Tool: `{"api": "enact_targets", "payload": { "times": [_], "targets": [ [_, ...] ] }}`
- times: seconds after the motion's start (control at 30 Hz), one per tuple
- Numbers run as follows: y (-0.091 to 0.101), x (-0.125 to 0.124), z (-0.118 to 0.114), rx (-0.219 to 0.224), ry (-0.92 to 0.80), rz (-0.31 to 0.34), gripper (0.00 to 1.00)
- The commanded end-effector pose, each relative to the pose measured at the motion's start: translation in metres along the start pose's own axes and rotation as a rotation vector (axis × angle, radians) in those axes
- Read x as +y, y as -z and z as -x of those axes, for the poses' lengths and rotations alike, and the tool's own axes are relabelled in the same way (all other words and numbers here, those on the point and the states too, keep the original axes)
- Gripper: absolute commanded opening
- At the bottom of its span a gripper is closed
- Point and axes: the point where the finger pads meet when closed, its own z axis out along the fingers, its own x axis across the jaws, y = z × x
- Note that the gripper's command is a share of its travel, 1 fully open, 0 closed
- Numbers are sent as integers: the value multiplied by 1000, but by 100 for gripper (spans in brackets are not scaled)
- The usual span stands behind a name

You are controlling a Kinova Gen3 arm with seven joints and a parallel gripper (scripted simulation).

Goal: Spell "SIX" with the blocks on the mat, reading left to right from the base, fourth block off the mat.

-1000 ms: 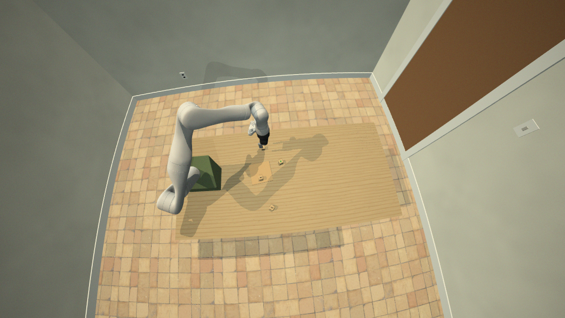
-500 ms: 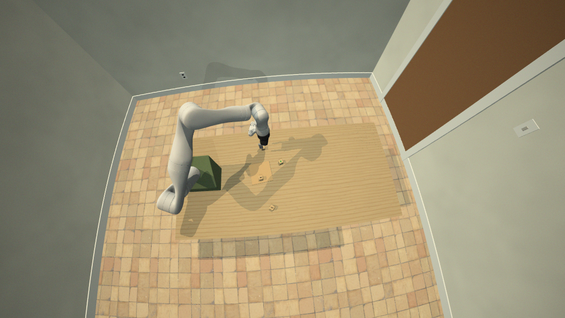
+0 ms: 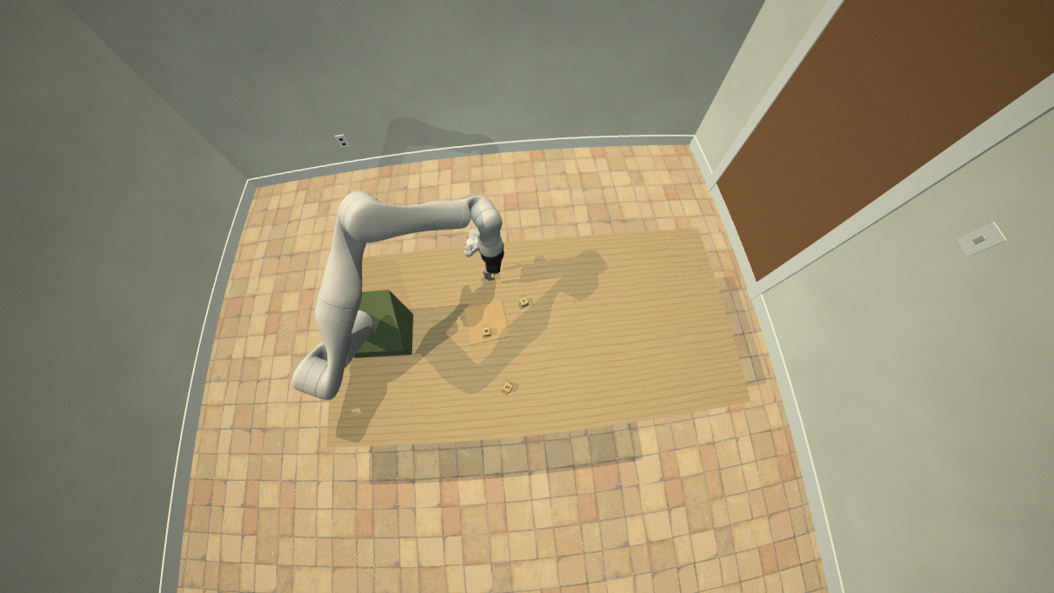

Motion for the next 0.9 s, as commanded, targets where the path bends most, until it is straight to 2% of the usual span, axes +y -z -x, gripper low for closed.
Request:
{"api": "enact_targets", "payload": {
  "times": [0.0, 0.37, 0.87],
  "targets": [
    [-4, 0, 0, -2, 0, -1, 100],
    [-18, 0, 0, -2, 0, -1, 100],
    [-23, 0, 0, -2, 0, -1, 100]
  ]
}}
